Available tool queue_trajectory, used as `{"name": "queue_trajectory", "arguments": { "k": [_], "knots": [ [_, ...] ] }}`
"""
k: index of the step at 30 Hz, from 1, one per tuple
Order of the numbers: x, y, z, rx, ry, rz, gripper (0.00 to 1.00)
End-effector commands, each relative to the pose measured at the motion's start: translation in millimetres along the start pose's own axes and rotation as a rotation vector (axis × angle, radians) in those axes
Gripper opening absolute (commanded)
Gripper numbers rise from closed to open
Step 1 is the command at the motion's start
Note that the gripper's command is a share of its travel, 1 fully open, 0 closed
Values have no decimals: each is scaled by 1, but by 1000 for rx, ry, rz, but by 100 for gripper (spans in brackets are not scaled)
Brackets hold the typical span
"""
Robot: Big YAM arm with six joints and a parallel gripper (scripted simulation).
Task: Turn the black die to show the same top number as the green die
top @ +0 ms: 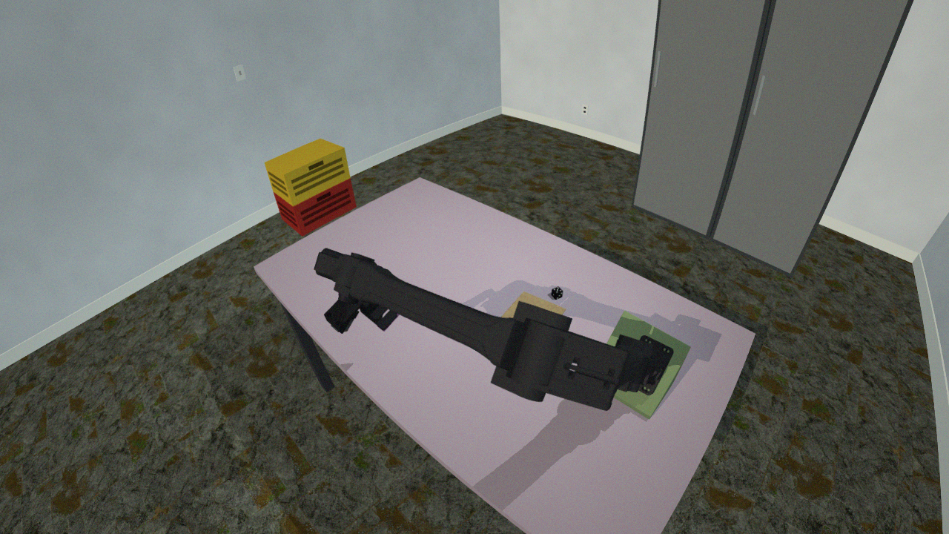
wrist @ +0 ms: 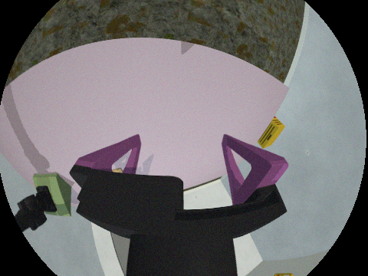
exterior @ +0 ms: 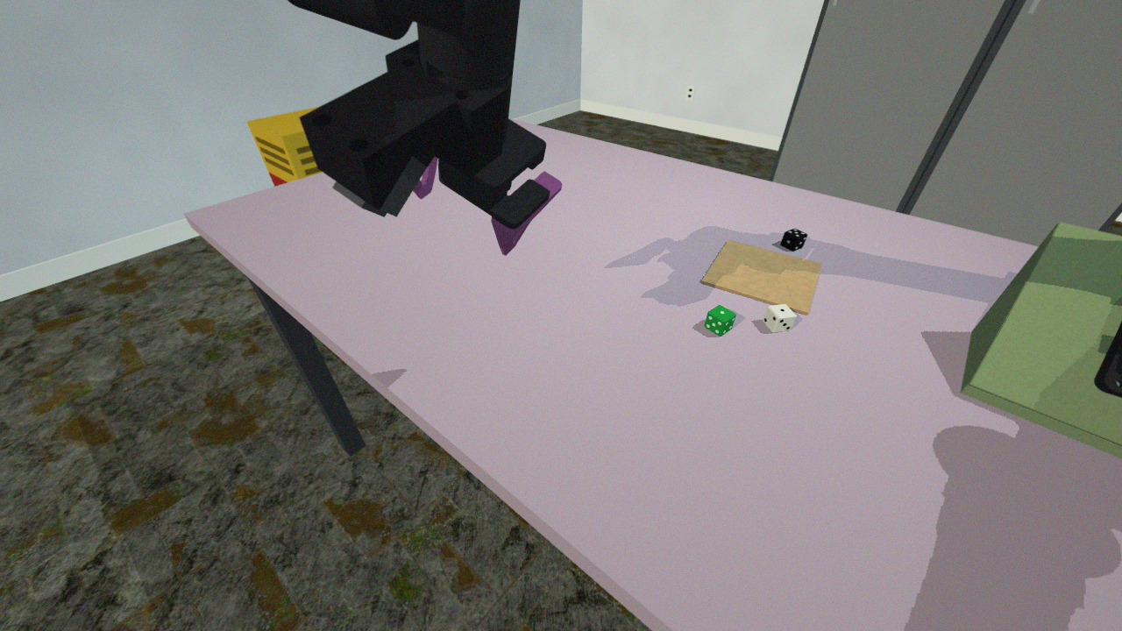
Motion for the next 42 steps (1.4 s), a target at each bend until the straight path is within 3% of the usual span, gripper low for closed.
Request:
{"name": "queue_trajectory", "arguments": {
  "k": [1,17,18,19,21,23,27,32,34,35,36,42],
  "knots": [
    [4,-2,-1,1,-3,10,100],
    [4,-2,-1,1,-3,10,100],
    [40,-23,-15,16,-30,90,100],
    [33,-24,-9,-7,-23,77,100],
    [4,-12,30,-95,24,3,100],
    [-4,-15,64,-202,54,-19,100],
    [-9,-17,90,-283,76,-34,100],
    [-18,-16,146,-461,120,-66,100],
    [-18,-16,146,-461,120,-66,100],
    [-19,-15,155,-491,127,-71,100],
    [-22,-12,183,-585,148,-87,100],
    [-26,-3,232,-752,181,-114,100]
  ]
}}
Point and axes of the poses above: the point where the finger pads meet when closed, its own x axis back along the fingers, its own y axis across the jaws, z = x × y, the point moved 3 cm from there along x, back along the fingers, and after that the axes turned 10 degrees about -x, right-handed, at the moved point
